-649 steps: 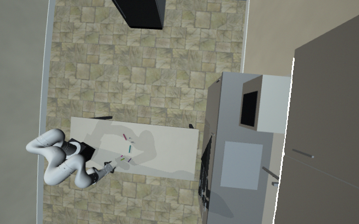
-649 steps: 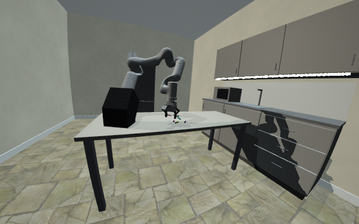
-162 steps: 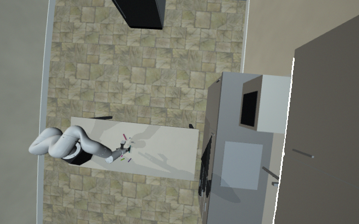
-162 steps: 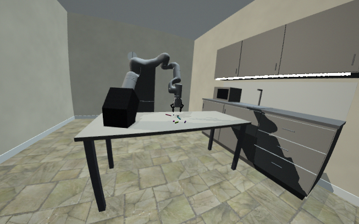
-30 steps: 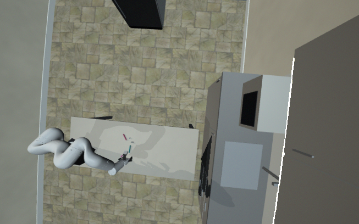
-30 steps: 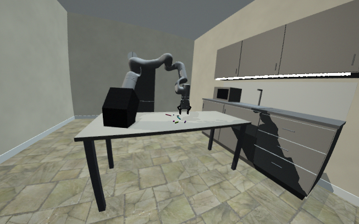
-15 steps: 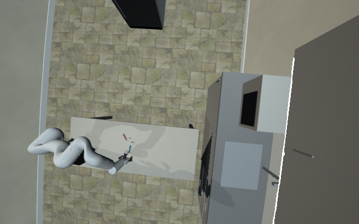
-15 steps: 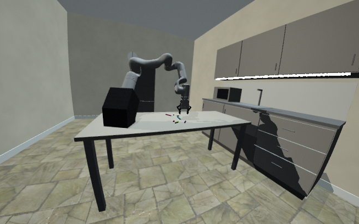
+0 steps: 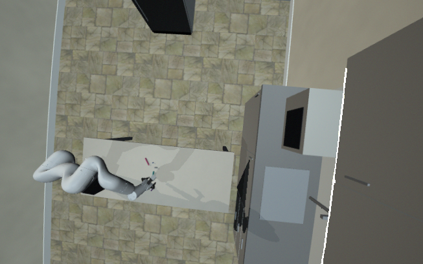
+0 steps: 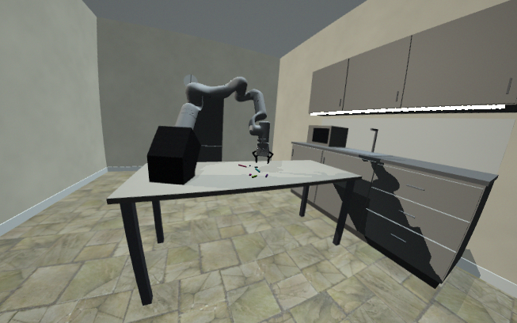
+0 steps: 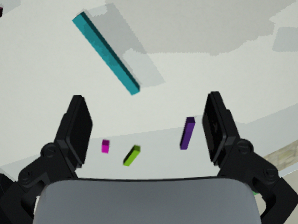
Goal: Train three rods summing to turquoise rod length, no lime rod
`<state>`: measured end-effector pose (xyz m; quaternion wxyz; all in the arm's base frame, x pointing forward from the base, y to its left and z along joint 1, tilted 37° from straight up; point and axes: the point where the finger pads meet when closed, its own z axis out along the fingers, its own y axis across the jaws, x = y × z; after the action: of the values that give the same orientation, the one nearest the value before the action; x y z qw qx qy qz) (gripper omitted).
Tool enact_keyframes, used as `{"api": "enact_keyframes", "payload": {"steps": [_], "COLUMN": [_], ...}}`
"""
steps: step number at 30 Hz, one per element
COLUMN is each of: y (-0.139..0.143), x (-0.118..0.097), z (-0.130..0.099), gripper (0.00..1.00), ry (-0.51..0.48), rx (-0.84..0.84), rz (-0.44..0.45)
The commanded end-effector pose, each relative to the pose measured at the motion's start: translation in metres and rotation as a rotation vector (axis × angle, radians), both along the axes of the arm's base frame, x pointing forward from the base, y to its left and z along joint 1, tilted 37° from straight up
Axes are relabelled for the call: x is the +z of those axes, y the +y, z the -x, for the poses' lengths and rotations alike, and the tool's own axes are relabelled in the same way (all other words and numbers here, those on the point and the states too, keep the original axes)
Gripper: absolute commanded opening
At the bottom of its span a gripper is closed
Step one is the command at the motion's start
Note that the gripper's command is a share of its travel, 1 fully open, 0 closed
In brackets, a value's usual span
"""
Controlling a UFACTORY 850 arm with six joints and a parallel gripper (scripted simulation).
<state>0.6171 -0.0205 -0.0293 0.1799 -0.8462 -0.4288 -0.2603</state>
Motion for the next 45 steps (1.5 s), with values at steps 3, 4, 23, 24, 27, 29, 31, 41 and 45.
{"api": "enact_keyframes", "payload": {"steps": [3, 4, 23, 24, 27, 29, 31, 41, 45], "y": [0.017, 0.02, 0.066, 0.066, 0.075, 0.078, 0.083, 0.105, 0.115], "x": [0.012, 0.014, 0.043, 0.043, 0.049, 0.051, 0.054, 0.068, 0.074], "z": [0.001, 0.001, 0.009, 0.009, 0.011, 0.012, 0.014, 0.022, 0.026], "gripper": [1.0, 1.0, 1.0, 1.0, 1.0, 1.0, 1.0, 1.0, 1.0], "ry": [0.137, 0.155, 0.474, 0.474, 0.537, 0.559, 0.594, 0.756, 0.829], "rx": [-0.18, -0.208, -0.693, -0.693, -0.791, -0.823, -0.877, -1.124, -1.235], "rz": [-0.064, -0.073, -0.242, -0.242, -0.276, -0.288, -0.306, -0.393, -0.431]}}
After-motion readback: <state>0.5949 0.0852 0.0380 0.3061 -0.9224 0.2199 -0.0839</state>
